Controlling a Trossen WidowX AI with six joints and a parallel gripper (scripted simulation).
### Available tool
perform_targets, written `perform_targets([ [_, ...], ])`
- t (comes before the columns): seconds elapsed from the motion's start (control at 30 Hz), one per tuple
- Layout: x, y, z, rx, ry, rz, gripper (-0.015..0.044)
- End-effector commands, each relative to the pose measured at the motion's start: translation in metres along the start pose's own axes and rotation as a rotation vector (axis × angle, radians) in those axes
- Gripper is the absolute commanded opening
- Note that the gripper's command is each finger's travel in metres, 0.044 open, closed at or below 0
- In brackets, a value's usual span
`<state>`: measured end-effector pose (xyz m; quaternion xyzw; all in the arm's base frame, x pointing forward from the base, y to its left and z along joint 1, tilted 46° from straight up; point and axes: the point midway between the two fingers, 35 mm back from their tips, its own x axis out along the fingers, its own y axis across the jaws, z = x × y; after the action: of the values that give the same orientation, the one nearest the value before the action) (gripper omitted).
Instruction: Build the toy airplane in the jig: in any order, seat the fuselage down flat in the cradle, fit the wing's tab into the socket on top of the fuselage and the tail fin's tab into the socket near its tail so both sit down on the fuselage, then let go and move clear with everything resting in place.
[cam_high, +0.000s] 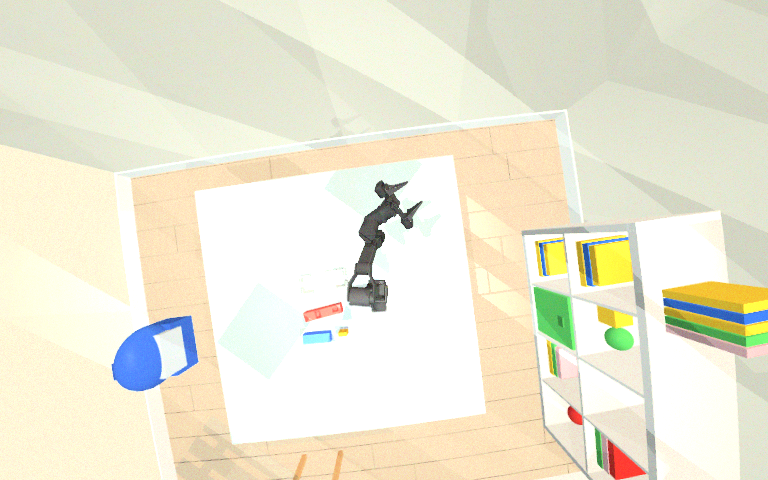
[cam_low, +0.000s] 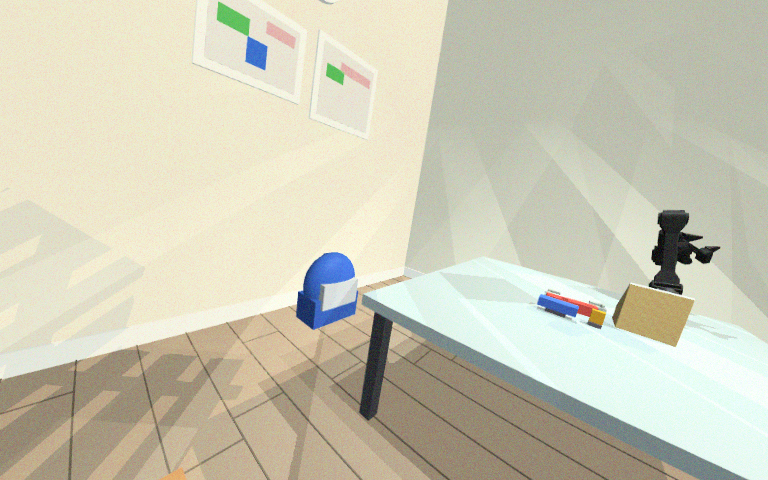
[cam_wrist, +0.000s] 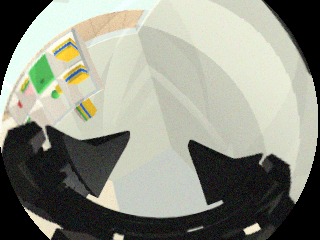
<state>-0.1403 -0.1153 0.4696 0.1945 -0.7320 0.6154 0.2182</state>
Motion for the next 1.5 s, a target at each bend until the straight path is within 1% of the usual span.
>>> perform_targets([
  [0.0,0.0,0.0,0.0,0.0,0.0,0.0,0.0426],
  [0.03,0.0,0.0,0.001,0.003,-0.004,-0.001,0.044],
  [0.13,-0.004,-0.005,0.018,0.041,-0.069,-0.009,0.044],
  [0.23,-0.016,-0.016,0.055,0.12,-0.21,-0.022,0.044],
  [0.37,-0.047,-0.033,0.107,0.239,-0.431,-0.026,0.044],
  [0.57,-0.119,-0.06,0.172,0.41,-0.772,0.014,0.044],
  [0.77,-0.213,-0.082,0.21,0.531,-1.107,0.104,0.044],
  [0.93,-0.297,-0.093,0.218,0.58,-1.362,0.208,0.044],
  [1.0,-0.331,-0.095,0.215,0.587,-1.457,0.254,0.044],
  [1.07,-0.363,-0.101,0.206,0.616,-1.557,0.259,0.044],
  [1.37,-0.454,-0.092,0.179,0.575,-1.792,0.419,0.044],
  [1.47,-0.498,-0.08,0.156,0.532,-1.896,0.513,0.044],
])
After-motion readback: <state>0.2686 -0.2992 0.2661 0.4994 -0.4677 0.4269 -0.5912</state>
